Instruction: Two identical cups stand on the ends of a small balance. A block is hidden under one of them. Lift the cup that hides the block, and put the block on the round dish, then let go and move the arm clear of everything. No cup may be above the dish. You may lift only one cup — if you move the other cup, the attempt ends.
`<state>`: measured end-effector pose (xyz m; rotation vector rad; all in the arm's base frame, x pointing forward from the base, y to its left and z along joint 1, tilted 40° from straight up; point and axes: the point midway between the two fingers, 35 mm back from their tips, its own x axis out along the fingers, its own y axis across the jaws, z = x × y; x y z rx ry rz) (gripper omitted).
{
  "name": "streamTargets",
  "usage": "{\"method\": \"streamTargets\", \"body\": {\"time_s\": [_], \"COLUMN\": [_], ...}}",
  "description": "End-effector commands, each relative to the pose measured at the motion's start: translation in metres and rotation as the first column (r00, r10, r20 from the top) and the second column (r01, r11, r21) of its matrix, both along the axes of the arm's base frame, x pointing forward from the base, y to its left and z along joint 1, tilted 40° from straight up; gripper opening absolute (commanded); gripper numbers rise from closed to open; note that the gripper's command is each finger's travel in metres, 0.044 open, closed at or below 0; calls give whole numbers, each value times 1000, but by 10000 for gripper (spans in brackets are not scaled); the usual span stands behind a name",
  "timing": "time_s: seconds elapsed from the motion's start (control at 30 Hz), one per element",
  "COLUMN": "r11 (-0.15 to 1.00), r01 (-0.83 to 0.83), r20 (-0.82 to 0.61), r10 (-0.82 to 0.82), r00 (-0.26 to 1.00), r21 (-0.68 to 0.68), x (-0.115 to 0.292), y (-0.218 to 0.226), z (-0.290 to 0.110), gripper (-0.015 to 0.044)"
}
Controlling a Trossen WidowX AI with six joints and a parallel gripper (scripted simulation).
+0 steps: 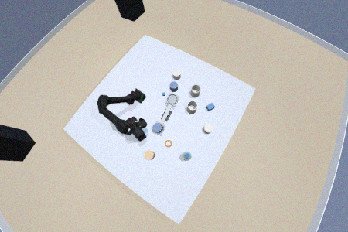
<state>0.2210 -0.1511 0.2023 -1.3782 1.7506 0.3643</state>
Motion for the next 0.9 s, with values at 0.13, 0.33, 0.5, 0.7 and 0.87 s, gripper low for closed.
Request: {"method": "streamTargets", "body": {"time_s": [0.13,0.33,0.5,0.7,0.87], "r11": [1000,1000,1000,1000,1000], "r01": [-2,-2,-2,-2,4], "r20": [-3,-3,-3,-3,-4], "r10": [2,2,2,2,-4], "r00": [1000,1000,1000,1000,1000], "r21": [-5,-5,-5,-6,-10], "x": [-2,-3,-3,-3,-4], "y": [-20,-22,-26,-33,-33], "z": [-22,-25,-29,-37,-36], "gripper": [0,0,0,0,53]}}
